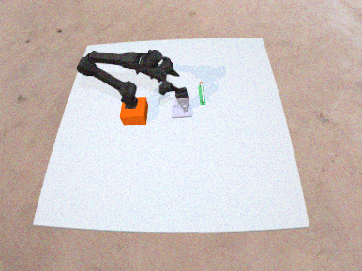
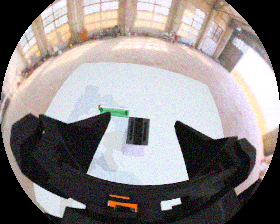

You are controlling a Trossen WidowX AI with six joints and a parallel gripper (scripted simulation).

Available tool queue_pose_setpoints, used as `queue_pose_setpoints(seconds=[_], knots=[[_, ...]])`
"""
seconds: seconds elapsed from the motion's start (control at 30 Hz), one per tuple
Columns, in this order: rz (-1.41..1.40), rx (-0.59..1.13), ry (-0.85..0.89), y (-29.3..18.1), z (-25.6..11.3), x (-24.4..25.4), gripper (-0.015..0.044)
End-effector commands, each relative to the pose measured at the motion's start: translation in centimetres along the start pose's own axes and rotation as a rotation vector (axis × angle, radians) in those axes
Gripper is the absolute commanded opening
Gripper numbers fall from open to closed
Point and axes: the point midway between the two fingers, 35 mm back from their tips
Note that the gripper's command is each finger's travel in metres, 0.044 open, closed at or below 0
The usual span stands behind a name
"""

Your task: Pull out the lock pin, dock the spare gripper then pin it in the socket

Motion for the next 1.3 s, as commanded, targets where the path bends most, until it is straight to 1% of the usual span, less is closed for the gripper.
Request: queue_pose_setpoints(seconds=[0.0, 0.13, 0.2, 0.47, 0.8, 0.93, 1.07, 1.27], knots=[[0.000, 0.000, 0.000, 0.0, 0.0, 0.0, 0.0440], [0.000, 0.000, 0.000, 0.0, 0.0, 0.0, 0.0440], [0.003, 0.008, 0.000, -0.2, 0.0, 0.4, 0.0387], [0.018, 0.062, -0.012, -2.2, -0.6, 5.3, 0.0180], [0.027, 0.072, -0.007, -4.3, -3.4, 11.1, 0.0180], [0.016, 0.089, -0.010, -4.2, -4.0, 11.1, 0.0180], [-0.216, 0.172, -0.064, -2.9, -2.8, 12.0, 0.0180], [-0.615, 0.363, -0.103, -1.0, 0.7, 13.2, 0.0180]])
Point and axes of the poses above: the point midway between the two fingers, 35 mm back from their tips, its own z axis out along the fingers, its own x axis across the jaws, y = z × x, and after that the axes turned 12 degrees about z, right-handed
